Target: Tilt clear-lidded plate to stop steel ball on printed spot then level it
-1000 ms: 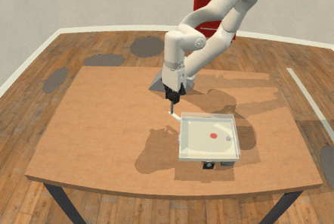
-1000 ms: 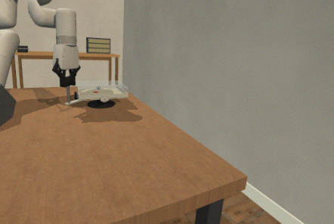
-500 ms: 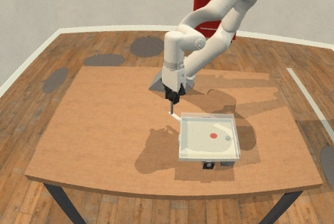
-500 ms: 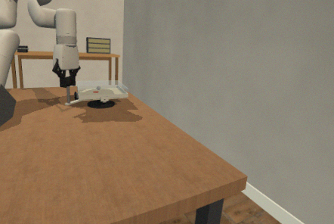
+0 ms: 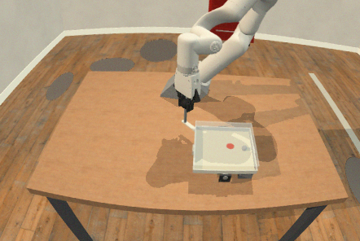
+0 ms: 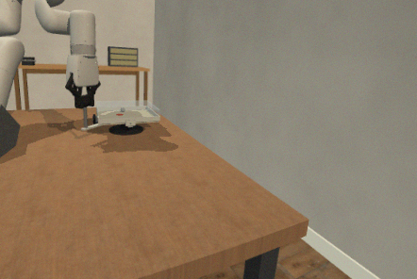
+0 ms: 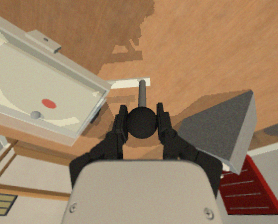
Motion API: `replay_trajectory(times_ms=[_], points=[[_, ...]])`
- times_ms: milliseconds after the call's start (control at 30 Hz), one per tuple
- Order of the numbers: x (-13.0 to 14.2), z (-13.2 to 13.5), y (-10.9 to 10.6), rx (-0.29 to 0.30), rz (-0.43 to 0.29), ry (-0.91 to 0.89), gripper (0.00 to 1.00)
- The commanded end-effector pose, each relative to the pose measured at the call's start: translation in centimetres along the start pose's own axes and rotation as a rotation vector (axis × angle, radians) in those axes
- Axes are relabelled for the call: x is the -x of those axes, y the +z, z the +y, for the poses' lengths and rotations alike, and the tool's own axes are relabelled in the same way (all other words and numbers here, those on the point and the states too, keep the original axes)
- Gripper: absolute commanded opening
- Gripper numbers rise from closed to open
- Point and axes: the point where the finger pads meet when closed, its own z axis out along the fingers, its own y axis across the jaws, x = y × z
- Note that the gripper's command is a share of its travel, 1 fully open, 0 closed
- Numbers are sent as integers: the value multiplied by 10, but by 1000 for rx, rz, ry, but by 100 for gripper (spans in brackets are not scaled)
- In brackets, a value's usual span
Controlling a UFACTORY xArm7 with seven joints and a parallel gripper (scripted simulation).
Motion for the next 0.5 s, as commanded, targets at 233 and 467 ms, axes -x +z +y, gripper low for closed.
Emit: replay_trajectory(times_ms=[233,467], points=[[-1,1,2,0,3,-1,0],[-1,1,2,0,3,-1,0]])
